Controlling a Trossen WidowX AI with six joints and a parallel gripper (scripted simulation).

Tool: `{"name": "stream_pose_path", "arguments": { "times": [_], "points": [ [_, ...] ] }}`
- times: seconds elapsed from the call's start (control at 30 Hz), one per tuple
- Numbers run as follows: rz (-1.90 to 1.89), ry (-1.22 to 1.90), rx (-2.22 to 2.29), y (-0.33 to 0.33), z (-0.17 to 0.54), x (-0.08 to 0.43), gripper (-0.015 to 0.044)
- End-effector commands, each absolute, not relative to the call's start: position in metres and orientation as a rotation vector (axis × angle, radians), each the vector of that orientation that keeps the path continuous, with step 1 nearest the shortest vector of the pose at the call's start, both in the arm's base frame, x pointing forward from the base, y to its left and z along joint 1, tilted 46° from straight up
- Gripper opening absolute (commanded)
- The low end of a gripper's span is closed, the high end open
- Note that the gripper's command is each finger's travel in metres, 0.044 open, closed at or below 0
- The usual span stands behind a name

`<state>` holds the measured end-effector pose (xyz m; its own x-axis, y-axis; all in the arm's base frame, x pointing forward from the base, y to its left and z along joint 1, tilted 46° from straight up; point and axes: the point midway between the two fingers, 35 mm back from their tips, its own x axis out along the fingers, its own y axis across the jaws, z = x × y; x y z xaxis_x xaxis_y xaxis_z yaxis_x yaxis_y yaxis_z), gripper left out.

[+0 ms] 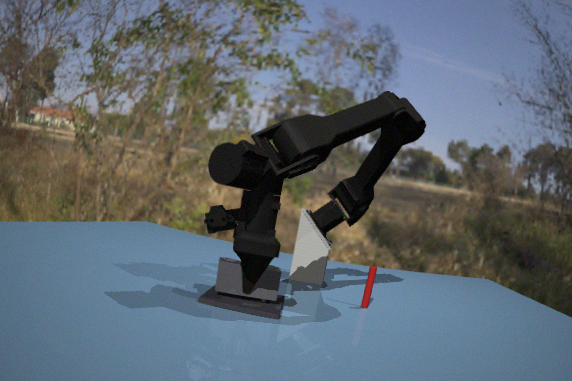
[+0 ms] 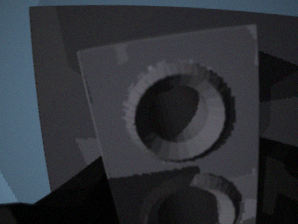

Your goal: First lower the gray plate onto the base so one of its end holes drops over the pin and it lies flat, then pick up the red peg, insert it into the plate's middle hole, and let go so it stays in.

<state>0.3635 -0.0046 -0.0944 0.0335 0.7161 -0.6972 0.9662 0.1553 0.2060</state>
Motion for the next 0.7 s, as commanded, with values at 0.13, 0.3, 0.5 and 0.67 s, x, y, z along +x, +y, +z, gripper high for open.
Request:
{"name": "stream_pose_path", "arguments": {
  "times": [0.13,0.3,0.5,0.67],
  "points": [
    [-0.455,1.736,1.617,-0.0058,-0.0936,0.3639,0.0],
    [-0.455,1.736,1.617,-0.0058,-0.0936,0.3639,0.0131],
    [-0.455,1.736,1.617,-0.0058,-0.0936,0.3639,0.0289],
    [-0.455,1.736,1.617,-0.0058,-0.0936,0.3639,0.042]
  ]
}}
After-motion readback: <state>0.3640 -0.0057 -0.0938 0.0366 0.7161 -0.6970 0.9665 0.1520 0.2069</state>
